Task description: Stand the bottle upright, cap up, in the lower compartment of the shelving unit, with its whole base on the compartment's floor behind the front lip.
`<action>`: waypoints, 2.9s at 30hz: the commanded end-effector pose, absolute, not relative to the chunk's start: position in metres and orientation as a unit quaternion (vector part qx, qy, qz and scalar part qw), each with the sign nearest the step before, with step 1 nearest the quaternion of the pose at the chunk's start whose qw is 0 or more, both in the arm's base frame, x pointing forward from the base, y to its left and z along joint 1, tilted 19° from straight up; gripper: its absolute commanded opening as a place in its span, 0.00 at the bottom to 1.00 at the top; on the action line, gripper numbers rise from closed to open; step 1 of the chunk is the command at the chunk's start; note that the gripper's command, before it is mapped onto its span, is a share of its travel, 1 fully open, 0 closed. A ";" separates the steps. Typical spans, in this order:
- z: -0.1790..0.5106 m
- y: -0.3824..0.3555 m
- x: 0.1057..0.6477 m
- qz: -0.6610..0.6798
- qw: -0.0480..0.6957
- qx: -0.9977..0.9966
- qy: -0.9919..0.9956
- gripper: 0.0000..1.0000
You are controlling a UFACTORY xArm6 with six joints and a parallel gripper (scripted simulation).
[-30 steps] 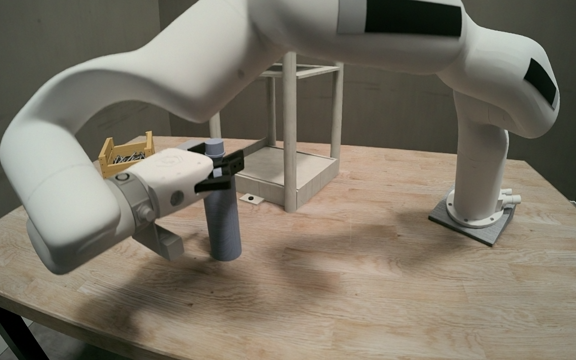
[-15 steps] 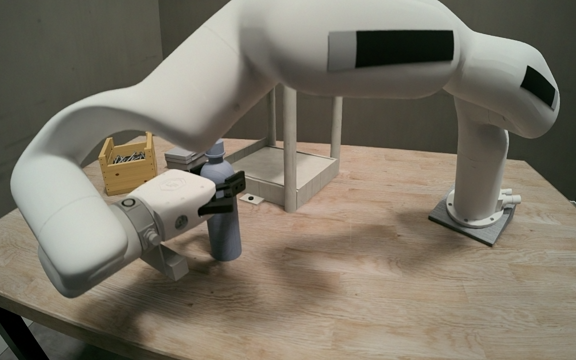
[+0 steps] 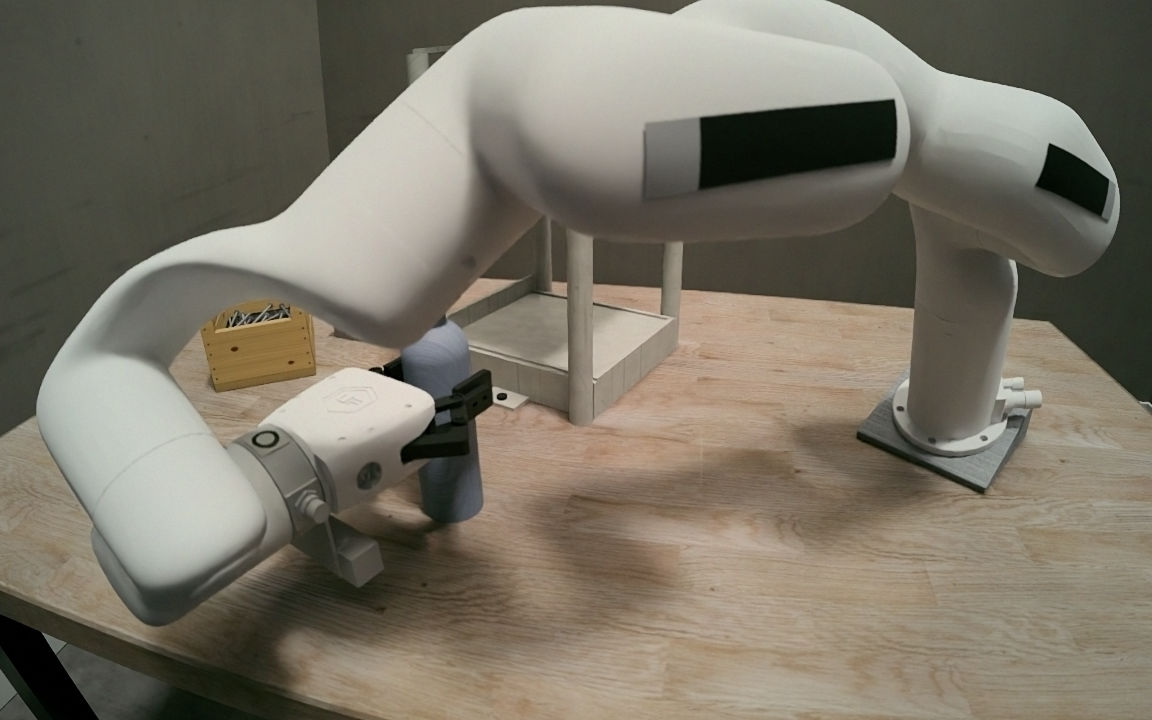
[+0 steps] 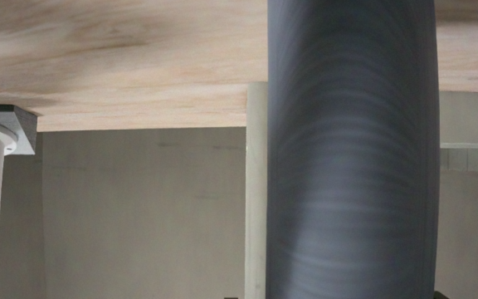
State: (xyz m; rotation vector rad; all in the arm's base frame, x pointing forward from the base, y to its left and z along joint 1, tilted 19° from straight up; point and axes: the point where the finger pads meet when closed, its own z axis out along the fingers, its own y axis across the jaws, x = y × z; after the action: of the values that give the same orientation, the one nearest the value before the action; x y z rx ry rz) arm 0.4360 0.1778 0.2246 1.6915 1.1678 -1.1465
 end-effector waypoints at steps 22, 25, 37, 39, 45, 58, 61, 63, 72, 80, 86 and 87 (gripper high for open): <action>0.210 0.183 0.440 -0.448 0.384 0.665 0.458 0.77; 0.209 0.183 0.440 -0.448 0.384 0.665 0.458 0.77; 0.209 0.183 0.440 -0.448 0.384 0.665 0.458 0.77; 0.209 0.183 0.440 -0.448 0.384 0.665 0.458 0.77; 0.209 0.183 0.440 -0.448 0.384 0.665 0.458 0.00; 0.209 0.183 0.440 -0.448 0.384 0.665 0.458 0.00; 0.209 0.183 0.440 -0.448 0.384 0.665 0.458 0.00; 0.209 0.183 0.440 -0.448 0.384 0.665 0.458 0.00; 0.209 0.183 0.440 -0.448 0.384 0.665 0.458 0.00; 0.209 0.183 0.440 -0.448 0.384 0.665 0.458 0.00; 0.213 0.182 0.439 -0.448 0.384 0.665 0.458 0.00; 0.214 0.181 0.439 -0.448 0.384 0.665 0.458 0.00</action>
State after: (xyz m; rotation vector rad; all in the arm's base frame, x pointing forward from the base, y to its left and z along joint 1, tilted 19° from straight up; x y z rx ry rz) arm 0.4391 0.1823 0.2079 1.6905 1.1682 -1.1479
